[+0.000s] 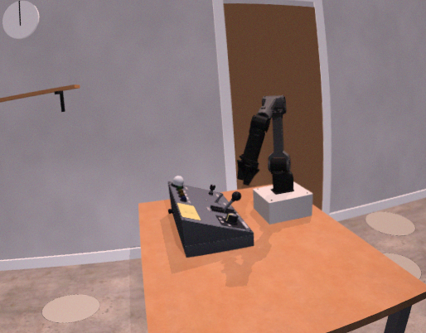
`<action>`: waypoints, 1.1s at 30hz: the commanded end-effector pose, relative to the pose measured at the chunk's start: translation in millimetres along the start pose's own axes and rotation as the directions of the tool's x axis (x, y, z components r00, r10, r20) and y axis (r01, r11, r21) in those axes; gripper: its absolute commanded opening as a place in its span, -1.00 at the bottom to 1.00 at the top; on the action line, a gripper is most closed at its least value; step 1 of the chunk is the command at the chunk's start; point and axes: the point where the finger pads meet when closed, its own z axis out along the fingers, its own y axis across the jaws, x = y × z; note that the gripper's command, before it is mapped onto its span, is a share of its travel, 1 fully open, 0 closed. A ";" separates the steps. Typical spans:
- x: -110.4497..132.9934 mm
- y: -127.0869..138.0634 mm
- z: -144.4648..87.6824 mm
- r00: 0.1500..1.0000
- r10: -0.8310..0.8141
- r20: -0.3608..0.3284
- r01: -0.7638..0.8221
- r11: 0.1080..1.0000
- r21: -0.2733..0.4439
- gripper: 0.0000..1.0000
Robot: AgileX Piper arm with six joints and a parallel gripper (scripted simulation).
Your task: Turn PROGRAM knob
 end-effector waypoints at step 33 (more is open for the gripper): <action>0.2 0.7 89.6 1.000 0.000 0.001 0.000 1.000 -0.001 0.89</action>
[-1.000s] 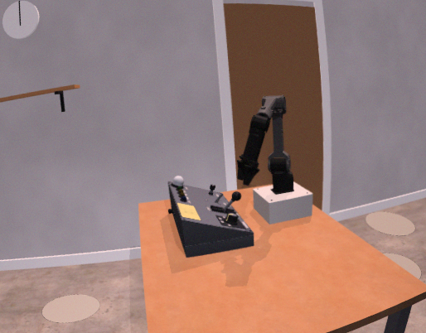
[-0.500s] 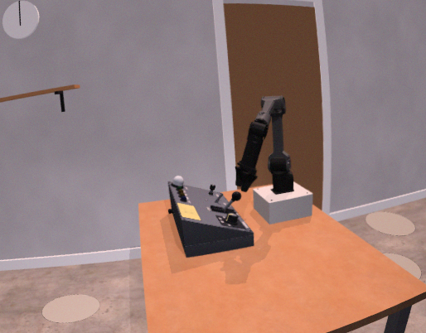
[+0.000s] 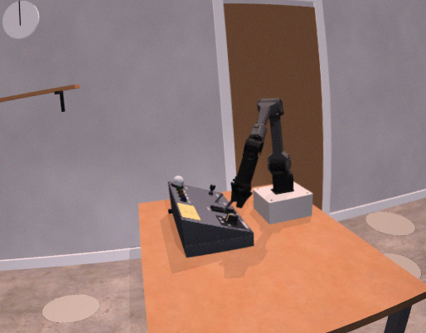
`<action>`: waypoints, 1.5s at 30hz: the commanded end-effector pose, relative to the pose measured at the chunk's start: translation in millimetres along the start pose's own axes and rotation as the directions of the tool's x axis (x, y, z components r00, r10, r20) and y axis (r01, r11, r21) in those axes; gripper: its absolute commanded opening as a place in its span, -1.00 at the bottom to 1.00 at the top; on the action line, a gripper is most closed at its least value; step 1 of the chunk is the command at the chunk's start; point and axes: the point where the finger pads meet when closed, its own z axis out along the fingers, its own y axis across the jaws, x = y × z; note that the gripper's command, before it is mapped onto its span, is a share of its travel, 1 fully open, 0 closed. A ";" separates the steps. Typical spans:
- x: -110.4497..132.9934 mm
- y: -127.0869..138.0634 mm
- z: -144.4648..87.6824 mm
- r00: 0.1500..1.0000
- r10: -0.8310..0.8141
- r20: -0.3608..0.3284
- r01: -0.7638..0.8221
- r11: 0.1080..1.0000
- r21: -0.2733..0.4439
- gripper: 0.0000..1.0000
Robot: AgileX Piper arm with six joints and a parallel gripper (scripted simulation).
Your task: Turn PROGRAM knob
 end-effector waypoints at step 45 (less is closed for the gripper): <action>-0.2 0.7 61.6 1.000 0.001 0.002 -0.001 1.000 -0.001 0.89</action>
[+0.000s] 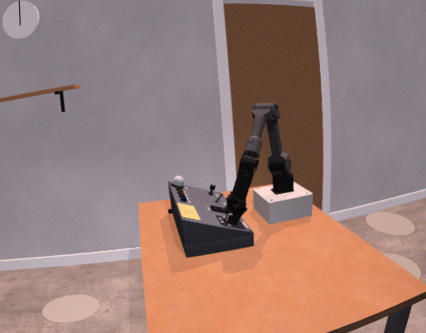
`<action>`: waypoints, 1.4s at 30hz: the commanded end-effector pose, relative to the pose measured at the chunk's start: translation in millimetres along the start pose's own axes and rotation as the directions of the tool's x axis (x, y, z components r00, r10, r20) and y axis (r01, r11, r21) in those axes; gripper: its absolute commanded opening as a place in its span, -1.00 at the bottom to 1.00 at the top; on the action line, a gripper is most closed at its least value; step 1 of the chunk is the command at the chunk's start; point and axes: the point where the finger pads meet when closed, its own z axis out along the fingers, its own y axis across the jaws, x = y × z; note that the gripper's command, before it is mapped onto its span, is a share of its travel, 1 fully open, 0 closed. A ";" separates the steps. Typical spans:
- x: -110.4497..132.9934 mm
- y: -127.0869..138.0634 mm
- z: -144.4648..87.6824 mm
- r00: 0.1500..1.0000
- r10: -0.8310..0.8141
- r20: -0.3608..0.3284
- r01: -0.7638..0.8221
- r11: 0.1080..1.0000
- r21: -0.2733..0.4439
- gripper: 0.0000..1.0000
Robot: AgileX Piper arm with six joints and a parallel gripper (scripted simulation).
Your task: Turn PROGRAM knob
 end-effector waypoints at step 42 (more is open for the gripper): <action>-0.3 0.0 -0.1 0.648 -0.762 0.001 0.762 0.648 0.000 0.89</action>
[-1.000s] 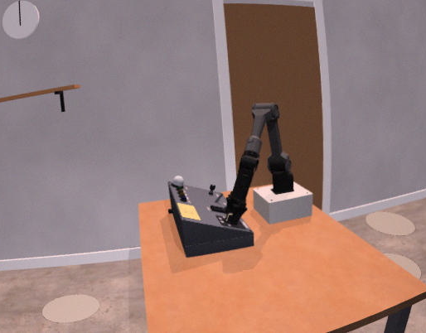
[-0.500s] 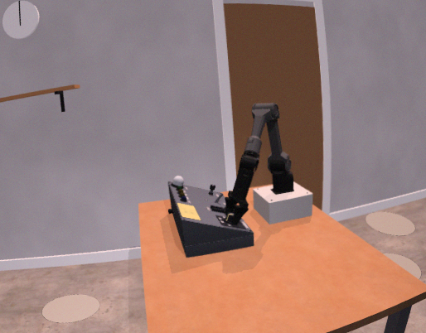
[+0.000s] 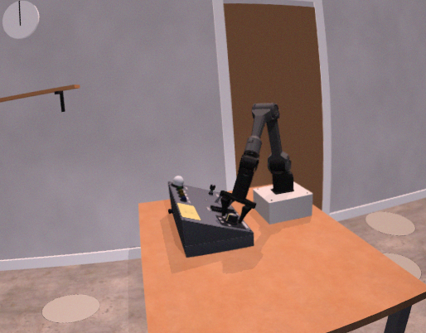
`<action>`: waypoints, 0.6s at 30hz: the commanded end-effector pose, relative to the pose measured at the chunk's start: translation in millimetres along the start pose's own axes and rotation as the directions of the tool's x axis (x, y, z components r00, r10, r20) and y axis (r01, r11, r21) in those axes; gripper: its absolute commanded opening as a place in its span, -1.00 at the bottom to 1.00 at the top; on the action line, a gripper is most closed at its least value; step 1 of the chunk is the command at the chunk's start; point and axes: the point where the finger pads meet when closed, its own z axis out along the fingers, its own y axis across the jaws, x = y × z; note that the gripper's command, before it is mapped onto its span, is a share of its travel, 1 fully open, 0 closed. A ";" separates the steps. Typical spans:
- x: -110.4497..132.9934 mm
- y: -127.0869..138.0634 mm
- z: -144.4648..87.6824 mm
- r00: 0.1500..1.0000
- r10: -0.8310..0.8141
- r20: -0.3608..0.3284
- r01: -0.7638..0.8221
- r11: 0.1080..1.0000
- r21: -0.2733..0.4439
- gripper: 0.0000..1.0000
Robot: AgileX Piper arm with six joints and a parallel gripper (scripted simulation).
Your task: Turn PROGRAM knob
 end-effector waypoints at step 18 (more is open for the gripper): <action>-0.2 -0.2 -0.1 1.000 -0.005 0.001 0.005 1.000 0.000 -1.00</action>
